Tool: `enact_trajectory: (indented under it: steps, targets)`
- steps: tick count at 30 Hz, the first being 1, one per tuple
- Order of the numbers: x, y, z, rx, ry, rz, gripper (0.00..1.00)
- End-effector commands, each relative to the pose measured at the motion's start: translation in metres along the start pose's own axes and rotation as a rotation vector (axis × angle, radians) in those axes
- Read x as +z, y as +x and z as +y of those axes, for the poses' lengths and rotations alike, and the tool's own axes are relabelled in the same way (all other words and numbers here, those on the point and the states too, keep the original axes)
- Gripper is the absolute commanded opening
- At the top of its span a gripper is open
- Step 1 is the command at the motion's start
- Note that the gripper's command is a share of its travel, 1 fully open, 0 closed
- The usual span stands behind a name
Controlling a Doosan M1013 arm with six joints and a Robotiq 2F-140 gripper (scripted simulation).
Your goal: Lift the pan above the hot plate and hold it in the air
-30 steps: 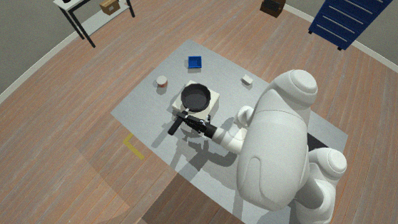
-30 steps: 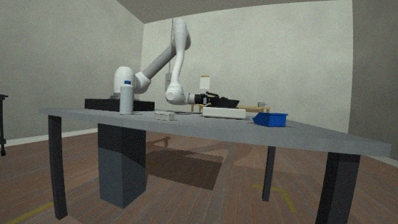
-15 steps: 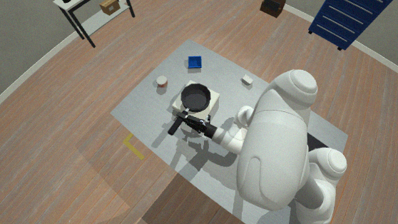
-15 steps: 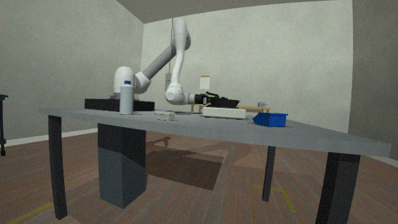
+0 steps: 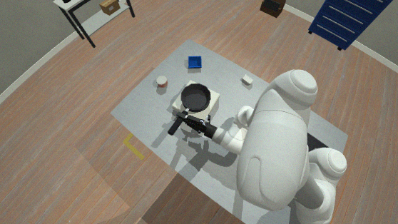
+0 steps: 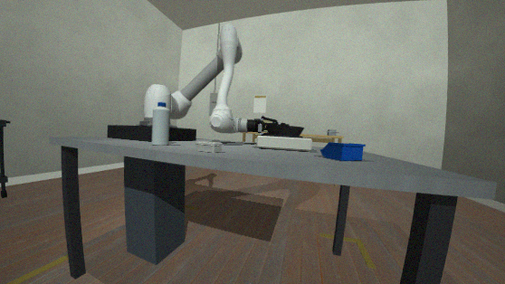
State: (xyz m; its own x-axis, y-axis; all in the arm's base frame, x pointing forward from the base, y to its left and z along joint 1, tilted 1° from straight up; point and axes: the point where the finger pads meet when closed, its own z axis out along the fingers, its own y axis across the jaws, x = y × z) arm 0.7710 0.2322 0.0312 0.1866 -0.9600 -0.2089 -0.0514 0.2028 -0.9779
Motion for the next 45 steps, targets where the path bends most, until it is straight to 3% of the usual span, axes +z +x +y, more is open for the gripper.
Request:
enact_trajectory:
  steps: [1,45]
  targets:
    - [0.0,0.0,0.0,0.0,0.0,0.0,0.1]
    - [0.0,-0.005,-0.024,0.0,0.0,0.0,0.1]
